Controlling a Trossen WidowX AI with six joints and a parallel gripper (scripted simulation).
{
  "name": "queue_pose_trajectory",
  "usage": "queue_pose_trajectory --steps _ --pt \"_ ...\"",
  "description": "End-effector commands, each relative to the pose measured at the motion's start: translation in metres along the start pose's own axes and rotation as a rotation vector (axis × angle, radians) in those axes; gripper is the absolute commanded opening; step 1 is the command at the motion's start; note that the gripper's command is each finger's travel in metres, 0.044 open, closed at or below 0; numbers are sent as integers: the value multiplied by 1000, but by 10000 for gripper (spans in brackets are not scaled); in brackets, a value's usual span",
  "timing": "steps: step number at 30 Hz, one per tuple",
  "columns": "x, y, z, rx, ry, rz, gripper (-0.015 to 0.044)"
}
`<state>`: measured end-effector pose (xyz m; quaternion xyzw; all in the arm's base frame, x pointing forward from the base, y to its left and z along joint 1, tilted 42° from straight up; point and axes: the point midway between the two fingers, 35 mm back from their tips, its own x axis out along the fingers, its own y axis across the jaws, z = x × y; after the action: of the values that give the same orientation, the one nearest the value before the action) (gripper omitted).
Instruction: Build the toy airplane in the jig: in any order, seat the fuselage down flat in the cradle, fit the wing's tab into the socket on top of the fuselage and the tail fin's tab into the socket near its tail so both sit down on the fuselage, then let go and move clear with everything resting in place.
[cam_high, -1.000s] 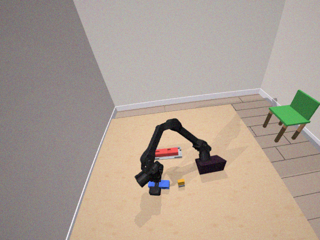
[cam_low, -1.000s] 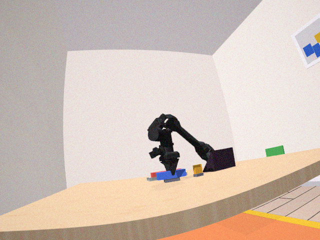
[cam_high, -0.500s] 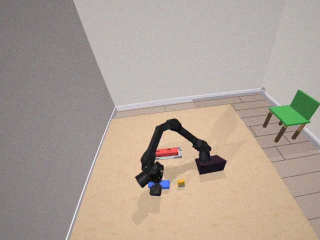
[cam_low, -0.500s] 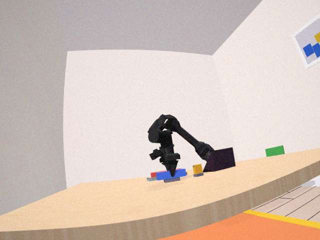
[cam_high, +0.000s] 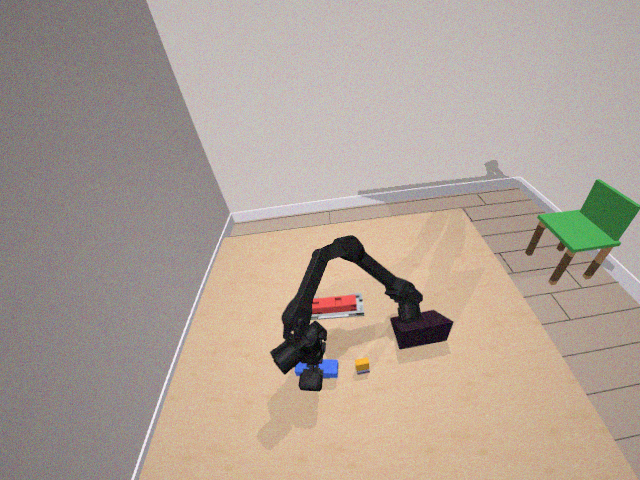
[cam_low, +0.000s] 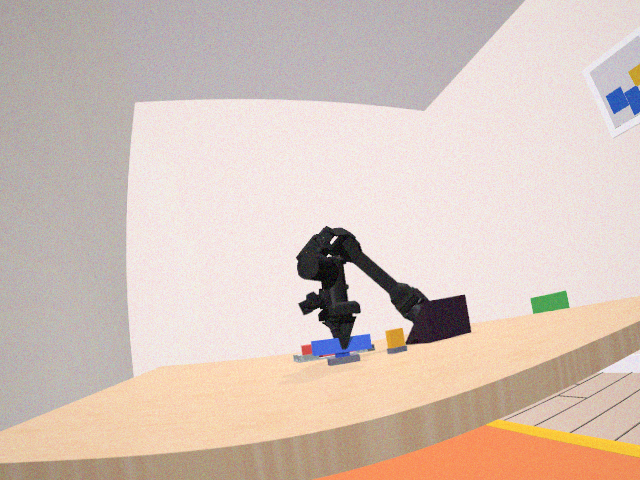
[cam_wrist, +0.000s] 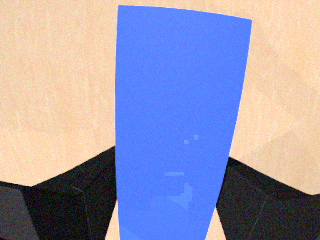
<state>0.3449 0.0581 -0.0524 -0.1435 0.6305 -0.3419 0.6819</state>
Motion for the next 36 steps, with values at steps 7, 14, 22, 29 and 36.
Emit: queue_pose_trajectory --steps 7,14,22,29,36 --pt "-32 6 6 0 -18 23 0" --pt "-54 6 7 1 -6 16 0" --pt "-79 5 6 2 8 6 0" --pt "-101 3 3 4 19 -5 0" --pt "-116 0 1 8 26 -13 0"
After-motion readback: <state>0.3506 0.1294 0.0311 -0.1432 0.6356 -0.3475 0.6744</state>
